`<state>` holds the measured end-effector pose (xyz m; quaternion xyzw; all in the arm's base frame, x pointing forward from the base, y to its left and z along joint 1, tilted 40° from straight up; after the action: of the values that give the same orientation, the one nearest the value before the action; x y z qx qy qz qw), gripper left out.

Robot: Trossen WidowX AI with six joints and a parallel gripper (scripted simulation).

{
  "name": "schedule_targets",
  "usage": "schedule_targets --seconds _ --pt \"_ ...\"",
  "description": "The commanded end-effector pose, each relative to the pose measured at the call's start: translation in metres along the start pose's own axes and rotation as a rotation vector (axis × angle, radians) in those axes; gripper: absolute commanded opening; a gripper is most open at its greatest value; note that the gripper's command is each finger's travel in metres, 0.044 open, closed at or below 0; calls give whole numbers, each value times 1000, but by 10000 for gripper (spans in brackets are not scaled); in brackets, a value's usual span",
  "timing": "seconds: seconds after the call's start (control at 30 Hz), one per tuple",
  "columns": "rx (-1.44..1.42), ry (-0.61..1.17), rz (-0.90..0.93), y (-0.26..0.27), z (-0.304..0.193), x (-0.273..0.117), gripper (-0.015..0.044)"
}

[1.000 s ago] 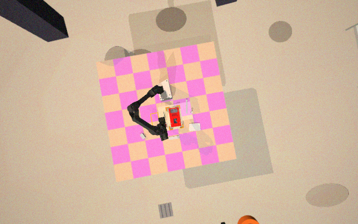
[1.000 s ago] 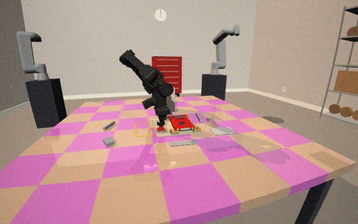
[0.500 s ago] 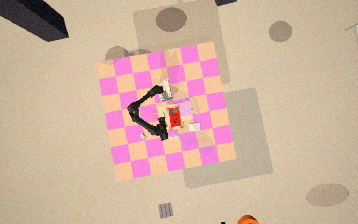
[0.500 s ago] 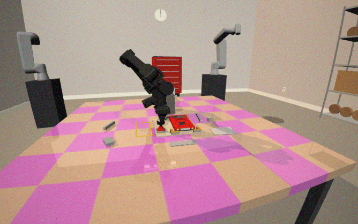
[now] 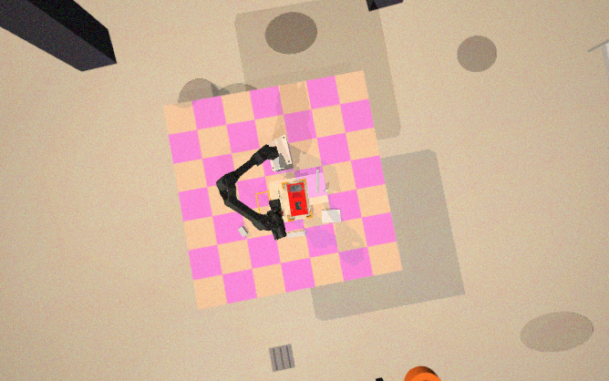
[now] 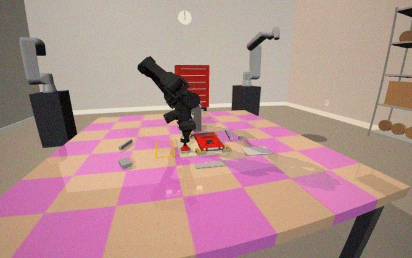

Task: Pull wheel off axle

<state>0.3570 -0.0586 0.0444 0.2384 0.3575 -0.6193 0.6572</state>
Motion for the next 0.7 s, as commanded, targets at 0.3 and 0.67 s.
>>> schedule_targets --seconds 0.3,0.67 --pt "3 -1 5 1 0 -7 0" --pt "3 -1 5 1 0 -10 0"
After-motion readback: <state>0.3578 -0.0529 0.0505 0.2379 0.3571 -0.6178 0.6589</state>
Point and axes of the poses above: the point midway between the two fingers, 35 mm back from their tips, its own x axis out along the fingers, its own y axis across the jaws, z = x × y, the point moved 2 cm from there along -x, back along the fingers, and after that the axes turned 15 degrees about -x, right-handed, at the moved point
